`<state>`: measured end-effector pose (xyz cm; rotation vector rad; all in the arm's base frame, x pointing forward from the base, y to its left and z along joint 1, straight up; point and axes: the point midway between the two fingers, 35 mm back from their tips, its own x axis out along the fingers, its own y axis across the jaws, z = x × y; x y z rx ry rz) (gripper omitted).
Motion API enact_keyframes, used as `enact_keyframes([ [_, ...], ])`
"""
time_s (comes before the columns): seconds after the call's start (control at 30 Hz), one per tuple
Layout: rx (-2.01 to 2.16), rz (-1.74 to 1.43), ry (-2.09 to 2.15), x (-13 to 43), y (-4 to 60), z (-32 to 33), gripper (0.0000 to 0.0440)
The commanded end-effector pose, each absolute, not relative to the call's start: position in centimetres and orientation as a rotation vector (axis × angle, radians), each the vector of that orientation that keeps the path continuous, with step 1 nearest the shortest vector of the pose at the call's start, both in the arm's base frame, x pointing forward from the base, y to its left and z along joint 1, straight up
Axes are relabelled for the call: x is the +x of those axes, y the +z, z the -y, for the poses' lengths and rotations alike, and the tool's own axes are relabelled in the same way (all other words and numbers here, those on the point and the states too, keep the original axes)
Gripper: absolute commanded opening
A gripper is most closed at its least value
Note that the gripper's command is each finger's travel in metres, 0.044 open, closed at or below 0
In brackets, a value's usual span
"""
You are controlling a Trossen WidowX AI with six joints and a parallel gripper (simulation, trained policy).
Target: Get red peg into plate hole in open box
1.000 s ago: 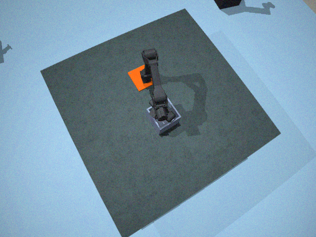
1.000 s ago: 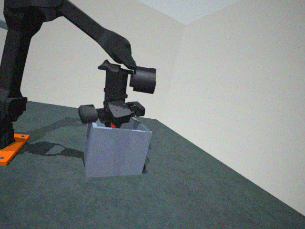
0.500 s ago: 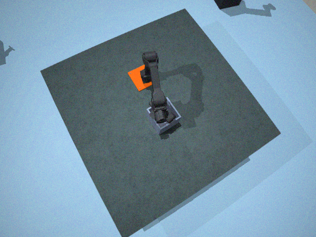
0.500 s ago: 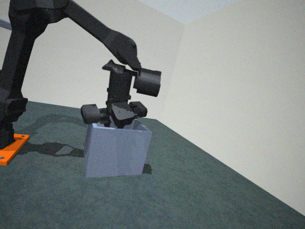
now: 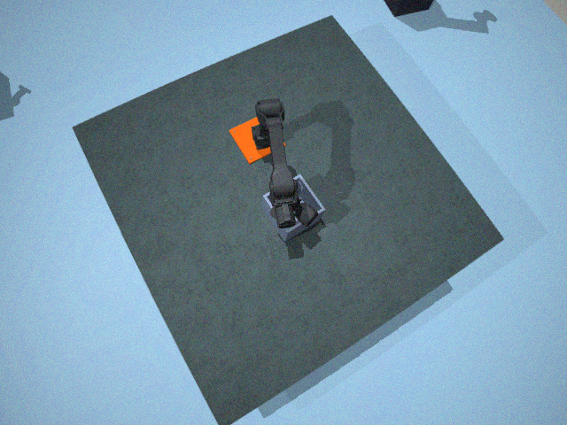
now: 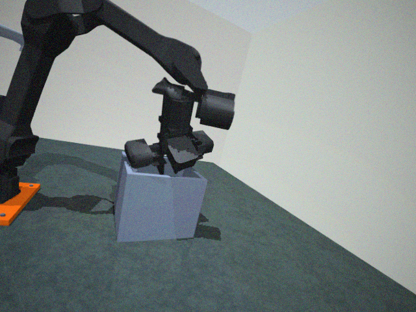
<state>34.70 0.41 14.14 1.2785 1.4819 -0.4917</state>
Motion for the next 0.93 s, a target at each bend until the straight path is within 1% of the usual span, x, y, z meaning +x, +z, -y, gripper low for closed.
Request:
enact_keyframes([
  [0.0,1.304,-1.476,-0.447,35.3,15.2,-0.4,0.0156],
  [0.4,1.347,-1.451,-0.323,36.4,17.4,-0.3,0.0150],
  [0.9,1.346,-1.426,-0.194,38.2,18.1,0.7,0.0143],
])
